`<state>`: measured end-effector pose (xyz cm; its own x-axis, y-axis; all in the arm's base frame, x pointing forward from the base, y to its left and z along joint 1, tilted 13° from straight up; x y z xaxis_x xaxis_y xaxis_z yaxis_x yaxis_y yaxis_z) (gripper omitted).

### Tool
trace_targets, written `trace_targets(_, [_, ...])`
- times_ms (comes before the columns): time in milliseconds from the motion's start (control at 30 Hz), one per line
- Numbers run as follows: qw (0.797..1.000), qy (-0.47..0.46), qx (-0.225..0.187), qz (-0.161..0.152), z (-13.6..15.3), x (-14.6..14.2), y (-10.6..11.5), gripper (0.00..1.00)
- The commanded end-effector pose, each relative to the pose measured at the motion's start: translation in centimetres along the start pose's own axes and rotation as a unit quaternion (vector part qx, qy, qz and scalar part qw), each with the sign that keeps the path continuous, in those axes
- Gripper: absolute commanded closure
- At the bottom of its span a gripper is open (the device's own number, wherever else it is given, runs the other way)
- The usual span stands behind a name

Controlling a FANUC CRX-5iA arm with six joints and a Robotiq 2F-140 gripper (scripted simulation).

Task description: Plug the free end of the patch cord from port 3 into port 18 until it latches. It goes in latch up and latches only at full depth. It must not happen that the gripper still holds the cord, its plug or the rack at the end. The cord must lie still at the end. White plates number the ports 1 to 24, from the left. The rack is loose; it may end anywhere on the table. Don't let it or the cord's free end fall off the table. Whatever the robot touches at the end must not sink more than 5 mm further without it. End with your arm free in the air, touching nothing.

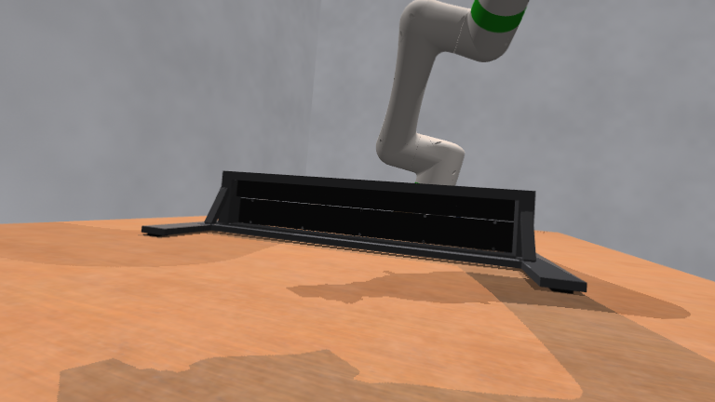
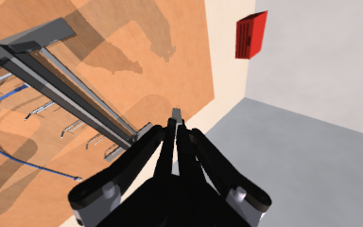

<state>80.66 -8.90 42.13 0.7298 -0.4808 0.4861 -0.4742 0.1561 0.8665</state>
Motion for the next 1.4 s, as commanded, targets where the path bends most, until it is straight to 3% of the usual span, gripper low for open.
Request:
trace_targets(0, [0.996, -0.046, 0.025, 0.065, -1.5, -2.6, 1.7, 1.00])
trace_targets(233, [0.993, -0.081, 0.040, 0.078, -2.3, -4.7, 2.8, 1.00])
trace_targets(733, [0.960, -0.233, 0.120, 0.103, -2.5, -16.0, 6.1, 1.00])
trace_targets(800, [0.960, -0.233, 0.120, 0.103, -2.5, -16.0, 6.1, 1.00])
trace_targets(867, [0.947, -0.270, 0.141, 0.101, -1.9, -19.1, 6.5, 1.00])
trace_targets(1300, [0.896, -0.384, 0.209, 0.076, 1.6, -29.4, 6.2, 1.00])
trace_targets(1367, [0.896, -0.384, 0.209, 0.076, 1.6, -29.4, 6.2, 1.00])
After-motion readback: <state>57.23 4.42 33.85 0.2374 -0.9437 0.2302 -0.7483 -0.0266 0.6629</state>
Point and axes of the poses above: the point where the finger pads meet when closed, its own y axis back along the fingers, its own x axis across the jaws, z = x × y, the point moved 4 cm from there along y, back along the fingers, and after that the axes turned 6 degrees about y, right-handed, at the moved point
